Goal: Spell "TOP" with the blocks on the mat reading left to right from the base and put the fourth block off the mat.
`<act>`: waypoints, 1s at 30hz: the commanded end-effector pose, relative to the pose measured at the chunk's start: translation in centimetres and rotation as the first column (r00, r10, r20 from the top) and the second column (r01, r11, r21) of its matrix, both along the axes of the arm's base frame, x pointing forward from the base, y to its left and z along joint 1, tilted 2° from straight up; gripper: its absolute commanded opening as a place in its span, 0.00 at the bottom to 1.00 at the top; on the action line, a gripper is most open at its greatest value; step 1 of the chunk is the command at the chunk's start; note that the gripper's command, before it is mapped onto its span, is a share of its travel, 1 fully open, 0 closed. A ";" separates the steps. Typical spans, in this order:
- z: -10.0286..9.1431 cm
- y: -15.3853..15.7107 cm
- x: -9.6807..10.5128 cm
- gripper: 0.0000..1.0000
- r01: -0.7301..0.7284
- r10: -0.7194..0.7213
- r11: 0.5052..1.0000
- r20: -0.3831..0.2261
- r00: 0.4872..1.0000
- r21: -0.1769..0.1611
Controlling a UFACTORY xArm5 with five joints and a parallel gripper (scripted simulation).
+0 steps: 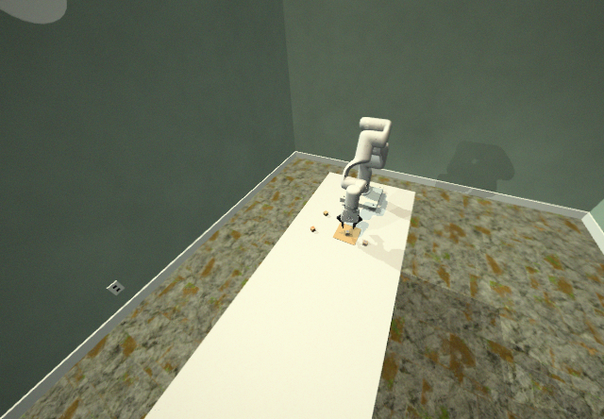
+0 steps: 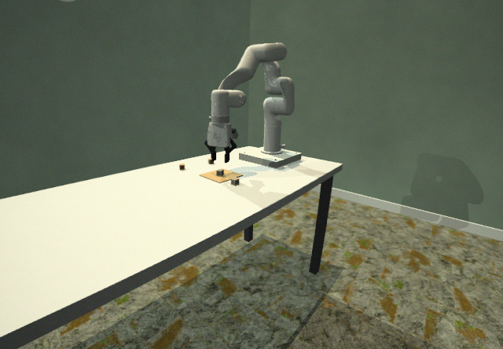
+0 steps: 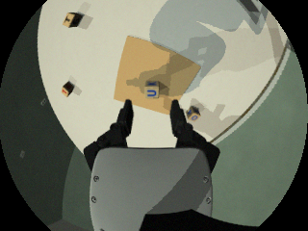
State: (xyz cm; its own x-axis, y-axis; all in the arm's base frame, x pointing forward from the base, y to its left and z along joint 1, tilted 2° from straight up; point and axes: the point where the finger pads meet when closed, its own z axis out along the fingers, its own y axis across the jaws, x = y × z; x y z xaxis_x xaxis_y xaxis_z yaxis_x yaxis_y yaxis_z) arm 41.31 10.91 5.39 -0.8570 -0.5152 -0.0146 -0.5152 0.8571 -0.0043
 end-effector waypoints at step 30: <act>-2.8 0.1 0.2 0.63 0.000 0.000 1.000 0.004 1.000 0.001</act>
State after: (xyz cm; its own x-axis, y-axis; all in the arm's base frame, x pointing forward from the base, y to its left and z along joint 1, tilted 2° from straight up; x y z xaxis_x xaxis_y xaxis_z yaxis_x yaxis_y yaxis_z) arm 41.36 11.00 2.52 -0.8570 -0.5152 -0.0149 -0.5152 0.8571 -0.0043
